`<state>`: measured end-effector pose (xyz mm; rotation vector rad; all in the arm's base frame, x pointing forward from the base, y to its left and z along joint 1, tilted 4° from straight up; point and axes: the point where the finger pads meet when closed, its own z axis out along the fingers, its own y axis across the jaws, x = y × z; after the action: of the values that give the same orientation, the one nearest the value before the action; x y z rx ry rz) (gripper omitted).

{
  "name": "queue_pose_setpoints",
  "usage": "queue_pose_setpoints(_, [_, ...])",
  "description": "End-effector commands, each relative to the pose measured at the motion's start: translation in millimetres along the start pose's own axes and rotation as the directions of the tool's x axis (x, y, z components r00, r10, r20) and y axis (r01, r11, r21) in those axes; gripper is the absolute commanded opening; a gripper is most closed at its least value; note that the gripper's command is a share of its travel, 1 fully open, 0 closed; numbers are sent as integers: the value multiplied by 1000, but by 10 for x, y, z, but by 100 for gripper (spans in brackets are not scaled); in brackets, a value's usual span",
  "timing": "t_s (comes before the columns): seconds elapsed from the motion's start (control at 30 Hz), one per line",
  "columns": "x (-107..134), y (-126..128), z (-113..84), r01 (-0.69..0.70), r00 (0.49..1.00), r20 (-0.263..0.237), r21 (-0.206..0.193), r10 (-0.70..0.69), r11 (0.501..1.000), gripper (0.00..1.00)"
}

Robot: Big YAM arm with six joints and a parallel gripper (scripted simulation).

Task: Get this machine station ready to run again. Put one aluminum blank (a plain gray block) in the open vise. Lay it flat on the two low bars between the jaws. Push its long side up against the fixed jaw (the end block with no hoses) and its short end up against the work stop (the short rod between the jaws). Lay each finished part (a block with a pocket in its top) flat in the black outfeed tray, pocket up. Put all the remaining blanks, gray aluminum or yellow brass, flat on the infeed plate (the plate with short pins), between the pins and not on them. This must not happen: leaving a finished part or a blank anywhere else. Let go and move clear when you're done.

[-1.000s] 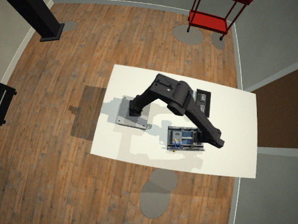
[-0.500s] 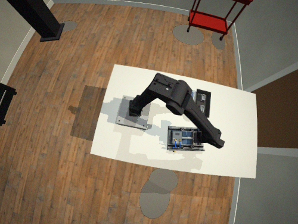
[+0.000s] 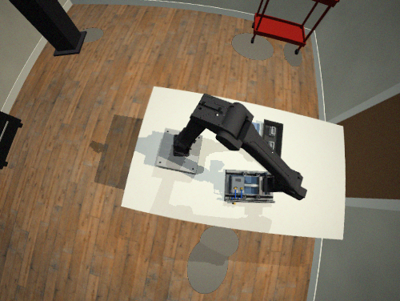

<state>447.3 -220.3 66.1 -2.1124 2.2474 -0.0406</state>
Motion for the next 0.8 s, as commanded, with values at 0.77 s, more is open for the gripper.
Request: queue_pose_setpoints(0.77, [115, -171, -624, 8, 1000, -20, 49, -7, 999, 0])
